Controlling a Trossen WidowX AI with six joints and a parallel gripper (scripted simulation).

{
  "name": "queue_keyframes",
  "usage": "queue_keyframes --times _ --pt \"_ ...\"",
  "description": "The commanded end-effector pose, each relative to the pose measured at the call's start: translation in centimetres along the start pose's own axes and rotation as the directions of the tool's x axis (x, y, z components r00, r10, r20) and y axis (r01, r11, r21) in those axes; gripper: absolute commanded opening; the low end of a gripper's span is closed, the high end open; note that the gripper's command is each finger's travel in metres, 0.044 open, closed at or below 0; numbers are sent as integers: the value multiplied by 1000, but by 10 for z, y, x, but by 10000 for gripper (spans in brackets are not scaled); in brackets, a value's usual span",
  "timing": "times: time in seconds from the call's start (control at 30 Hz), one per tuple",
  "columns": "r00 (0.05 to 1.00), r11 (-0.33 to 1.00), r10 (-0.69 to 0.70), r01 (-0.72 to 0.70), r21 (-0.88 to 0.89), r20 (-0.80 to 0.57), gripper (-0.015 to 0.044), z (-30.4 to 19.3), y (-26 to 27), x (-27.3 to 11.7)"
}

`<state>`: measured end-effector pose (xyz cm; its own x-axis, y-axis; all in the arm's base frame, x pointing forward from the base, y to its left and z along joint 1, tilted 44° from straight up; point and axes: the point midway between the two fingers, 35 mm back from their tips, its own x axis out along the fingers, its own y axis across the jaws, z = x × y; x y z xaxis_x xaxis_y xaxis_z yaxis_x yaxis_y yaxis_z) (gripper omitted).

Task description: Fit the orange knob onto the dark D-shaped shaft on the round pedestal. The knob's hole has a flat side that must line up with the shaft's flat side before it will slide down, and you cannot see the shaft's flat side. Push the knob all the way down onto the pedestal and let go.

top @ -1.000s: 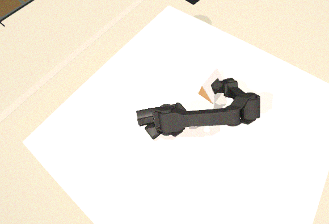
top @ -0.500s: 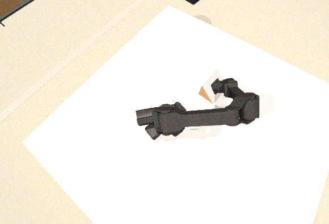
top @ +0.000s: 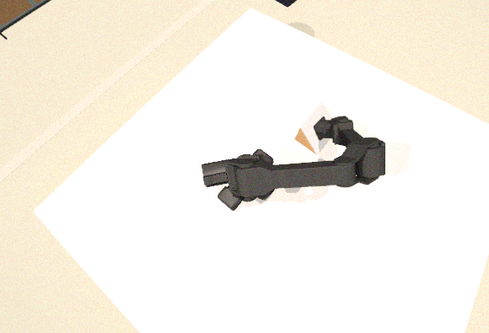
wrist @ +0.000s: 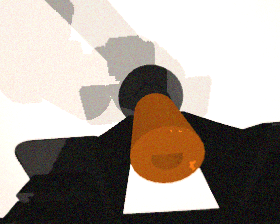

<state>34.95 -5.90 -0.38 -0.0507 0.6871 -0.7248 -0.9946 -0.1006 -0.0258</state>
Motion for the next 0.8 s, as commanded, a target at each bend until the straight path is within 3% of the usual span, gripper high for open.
queue_keyframes --times 0.0,0.77 --pt "1000 1000 -1 1 -5 -2 0 -1 1 0" --pt "1000 1000 -1 1 -5 -2 0 1 -1 3"
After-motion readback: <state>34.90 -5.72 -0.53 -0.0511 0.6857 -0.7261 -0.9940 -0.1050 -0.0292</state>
